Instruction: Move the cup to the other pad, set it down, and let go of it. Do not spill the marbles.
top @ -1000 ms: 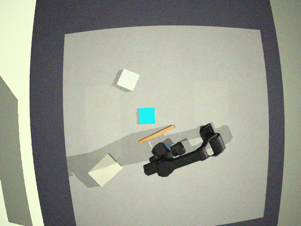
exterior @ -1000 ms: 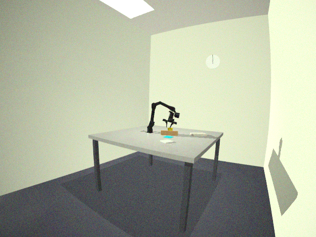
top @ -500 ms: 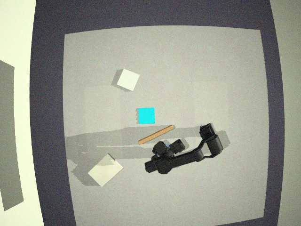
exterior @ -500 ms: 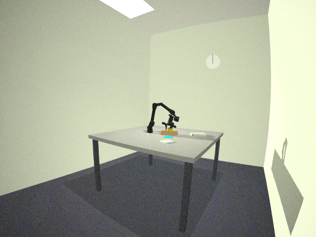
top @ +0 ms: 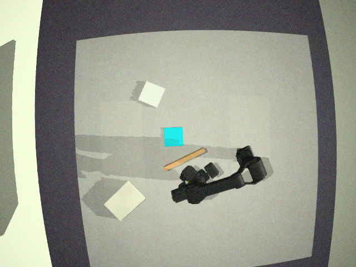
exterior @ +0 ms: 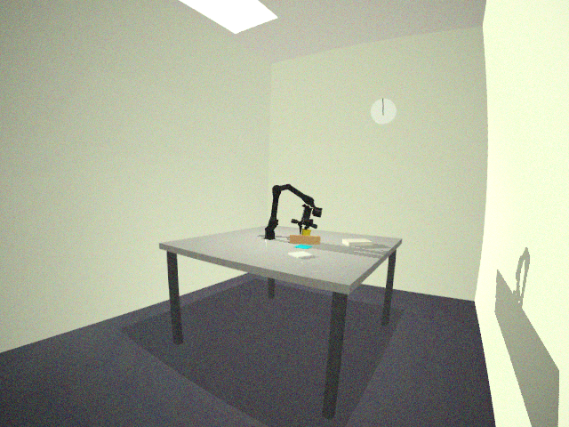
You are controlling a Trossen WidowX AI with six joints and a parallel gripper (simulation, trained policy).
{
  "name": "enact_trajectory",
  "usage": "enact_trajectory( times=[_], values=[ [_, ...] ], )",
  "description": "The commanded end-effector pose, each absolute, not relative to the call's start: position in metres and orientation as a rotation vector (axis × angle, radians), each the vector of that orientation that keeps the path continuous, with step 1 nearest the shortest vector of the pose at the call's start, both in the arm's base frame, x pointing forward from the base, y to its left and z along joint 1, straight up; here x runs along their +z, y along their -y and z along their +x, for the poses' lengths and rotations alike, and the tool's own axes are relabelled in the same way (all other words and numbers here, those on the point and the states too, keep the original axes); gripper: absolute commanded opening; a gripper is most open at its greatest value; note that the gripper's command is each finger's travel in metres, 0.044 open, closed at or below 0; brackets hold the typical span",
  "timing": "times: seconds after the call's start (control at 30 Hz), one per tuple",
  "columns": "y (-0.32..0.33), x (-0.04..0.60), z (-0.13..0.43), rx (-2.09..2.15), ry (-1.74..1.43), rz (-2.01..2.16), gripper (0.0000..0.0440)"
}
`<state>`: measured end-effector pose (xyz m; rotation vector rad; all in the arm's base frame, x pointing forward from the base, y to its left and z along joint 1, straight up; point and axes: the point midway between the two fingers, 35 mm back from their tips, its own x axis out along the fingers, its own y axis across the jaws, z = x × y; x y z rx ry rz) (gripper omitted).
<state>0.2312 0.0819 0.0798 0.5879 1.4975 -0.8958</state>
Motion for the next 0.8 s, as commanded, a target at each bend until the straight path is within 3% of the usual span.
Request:
enact_trajectory(
  times=[0.0,0.77],
  values=[
    [-0.081,0.09,0.233,-0.887,-1.485,0.62,0.0002],
    [-0.049,0.16,0.264,-0.913,-1.294,0.876,0.0]
  ],
)
